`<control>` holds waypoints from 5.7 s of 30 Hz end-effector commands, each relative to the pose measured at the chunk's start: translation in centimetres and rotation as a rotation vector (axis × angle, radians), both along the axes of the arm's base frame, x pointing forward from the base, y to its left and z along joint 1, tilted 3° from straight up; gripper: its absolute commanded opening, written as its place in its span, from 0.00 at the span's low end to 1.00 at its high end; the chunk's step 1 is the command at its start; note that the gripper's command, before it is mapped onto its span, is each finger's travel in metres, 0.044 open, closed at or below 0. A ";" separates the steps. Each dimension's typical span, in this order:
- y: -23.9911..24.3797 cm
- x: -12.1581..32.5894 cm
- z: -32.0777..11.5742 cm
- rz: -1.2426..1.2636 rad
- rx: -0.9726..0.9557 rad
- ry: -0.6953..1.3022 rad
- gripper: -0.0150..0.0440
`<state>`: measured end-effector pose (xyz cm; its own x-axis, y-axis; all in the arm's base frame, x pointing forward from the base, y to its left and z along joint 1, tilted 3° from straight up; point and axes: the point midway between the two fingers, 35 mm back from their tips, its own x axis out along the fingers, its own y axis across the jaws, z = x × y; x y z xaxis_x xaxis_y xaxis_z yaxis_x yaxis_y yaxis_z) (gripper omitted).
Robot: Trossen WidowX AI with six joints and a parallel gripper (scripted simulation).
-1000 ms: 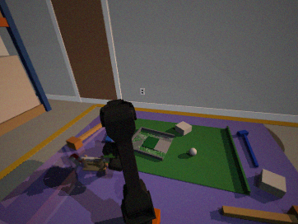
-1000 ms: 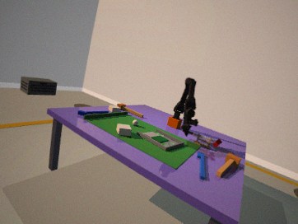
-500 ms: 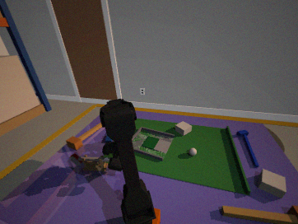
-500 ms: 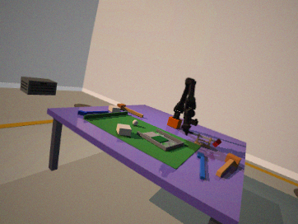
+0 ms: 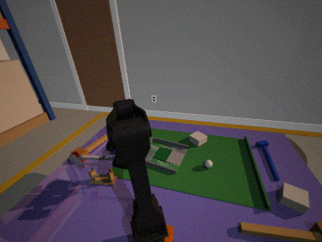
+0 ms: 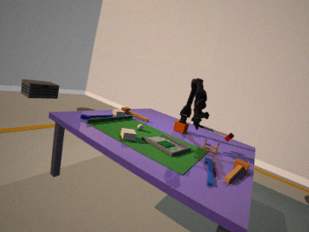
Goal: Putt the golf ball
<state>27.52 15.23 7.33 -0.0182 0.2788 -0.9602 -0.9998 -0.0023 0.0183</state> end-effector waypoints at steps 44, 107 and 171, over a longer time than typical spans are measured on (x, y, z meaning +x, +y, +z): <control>-22.2 1.2 1.1 -1.018 -0.141 0.101 0.25; -37.4 -11.0 -2.6 -1.915 -0.233 0.269 0.25; -27.2 -7.3 -4.9 -1.914 -0.225 0.274 0.25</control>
<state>20.16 -13.15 2.45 -0.0272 0.0048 -0.9996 0.3336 0.9427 -0.0046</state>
